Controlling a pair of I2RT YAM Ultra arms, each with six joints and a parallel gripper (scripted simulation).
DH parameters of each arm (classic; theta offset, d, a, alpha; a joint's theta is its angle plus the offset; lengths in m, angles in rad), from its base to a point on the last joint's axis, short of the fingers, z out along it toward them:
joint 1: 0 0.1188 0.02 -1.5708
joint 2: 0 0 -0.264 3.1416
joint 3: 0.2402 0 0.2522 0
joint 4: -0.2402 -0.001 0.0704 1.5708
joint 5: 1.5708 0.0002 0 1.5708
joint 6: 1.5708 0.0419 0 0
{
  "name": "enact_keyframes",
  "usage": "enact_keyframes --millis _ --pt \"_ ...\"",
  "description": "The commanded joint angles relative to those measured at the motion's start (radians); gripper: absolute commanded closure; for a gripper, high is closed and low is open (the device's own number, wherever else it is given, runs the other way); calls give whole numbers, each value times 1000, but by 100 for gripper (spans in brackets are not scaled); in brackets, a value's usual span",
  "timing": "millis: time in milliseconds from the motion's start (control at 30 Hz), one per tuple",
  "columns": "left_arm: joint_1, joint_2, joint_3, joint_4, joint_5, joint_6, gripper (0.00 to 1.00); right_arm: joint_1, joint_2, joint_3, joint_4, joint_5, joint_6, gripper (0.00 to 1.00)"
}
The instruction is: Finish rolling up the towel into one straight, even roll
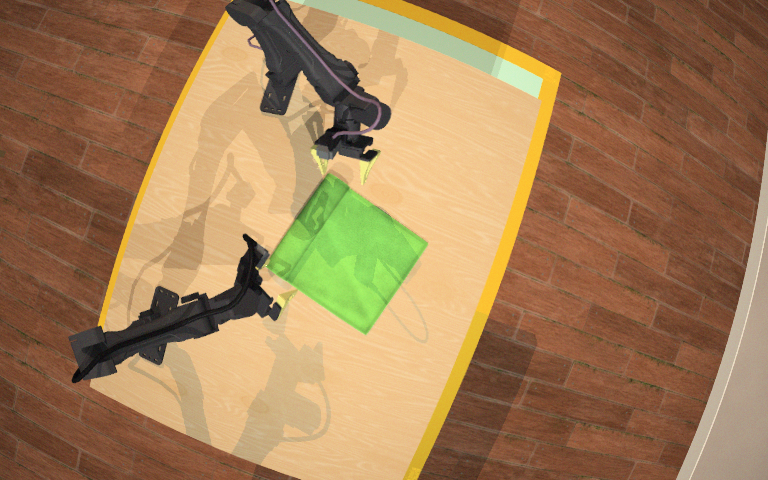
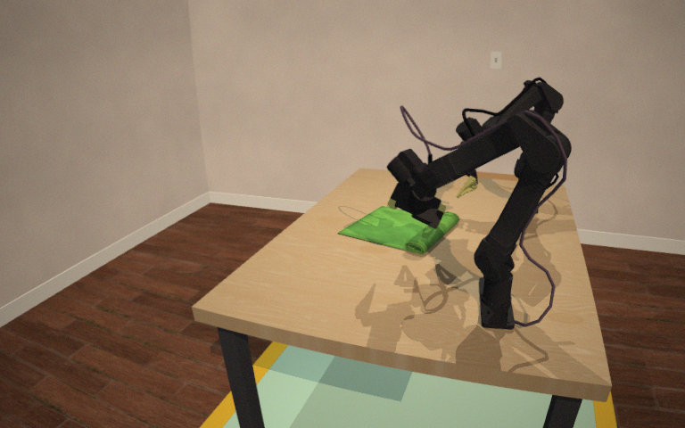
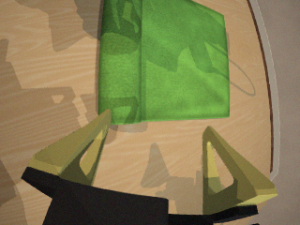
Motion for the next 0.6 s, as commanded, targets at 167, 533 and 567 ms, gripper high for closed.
enact_keyframes --millis 167,533,567 --pt "-133 175 85 -51 -52 134 2 84 152 66 17 6 -61 2" --pt "-158 234 85 -23 -61 153 2 97 188 83 15 5 -71 2" --pt "-158 241 76 -8 -61 153 2 97 188 83 15 4 -71 2"
